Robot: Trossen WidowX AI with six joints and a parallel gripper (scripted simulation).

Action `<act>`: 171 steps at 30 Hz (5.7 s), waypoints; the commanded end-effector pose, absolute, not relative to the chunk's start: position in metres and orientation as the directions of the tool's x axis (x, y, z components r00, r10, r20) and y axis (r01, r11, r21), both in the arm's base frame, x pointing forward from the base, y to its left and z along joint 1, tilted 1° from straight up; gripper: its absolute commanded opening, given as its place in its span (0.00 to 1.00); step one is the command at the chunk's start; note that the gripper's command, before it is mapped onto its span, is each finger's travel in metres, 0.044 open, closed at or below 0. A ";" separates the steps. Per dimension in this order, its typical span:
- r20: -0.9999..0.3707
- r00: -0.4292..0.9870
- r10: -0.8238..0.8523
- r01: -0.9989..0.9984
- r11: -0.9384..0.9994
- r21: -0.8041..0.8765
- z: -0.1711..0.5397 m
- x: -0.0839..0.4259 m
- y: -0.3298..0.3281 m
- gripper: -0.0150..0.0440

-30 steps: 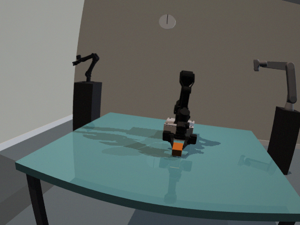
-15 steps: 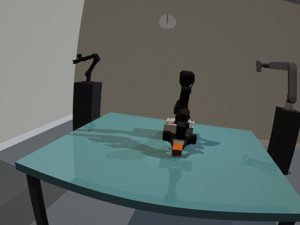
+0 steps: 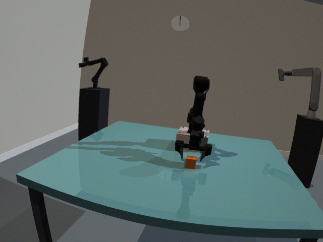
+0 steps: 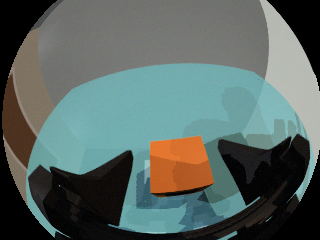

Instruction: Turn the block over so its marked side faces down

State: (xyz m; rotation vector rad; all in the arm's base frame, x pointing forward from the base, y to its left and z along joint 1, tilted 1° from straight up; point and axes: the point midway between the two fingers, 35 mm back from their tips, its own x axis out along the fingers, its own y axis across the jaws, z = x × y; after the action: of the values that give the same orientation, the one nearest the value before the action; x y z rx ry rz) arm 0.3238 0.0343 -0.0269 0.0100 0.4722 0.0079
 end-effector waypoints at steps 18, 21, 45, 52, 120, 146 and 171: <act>-0.455 0.890 0.005 -0.003 1.000 0.006 -0.027 0.323 0.034 1.00; -0.455 0.890 0.005 -0.003 1.000 0.006 -0.027 0.323 0.034 1.00; -0.821 0.571 0.007 -0.002 1.000 0.007 0.037 0.305 0.033 1.00; -0.825 0.565 0.007 -0.002 1.000 0.007 0.039 0.303 0.033 1.00; -0.999 0.038 0.006 -0.003 1.000 0.006 -0.021 0.342 0.034 0.96; -0.999 0.038 0.006 -0.003 1.000 0.006 -0.021 0.342 0.034 0.46; -0.963 0.270 0.004 -0.006 1.000 0.002 0.000 0.343 0.035 0.25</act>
State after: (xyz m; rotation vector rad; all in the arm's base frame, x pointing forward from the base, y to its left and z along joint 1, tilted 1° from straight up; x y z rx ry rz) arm 0.3439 0.0356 0.0002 -0.0004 1.3371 0.0130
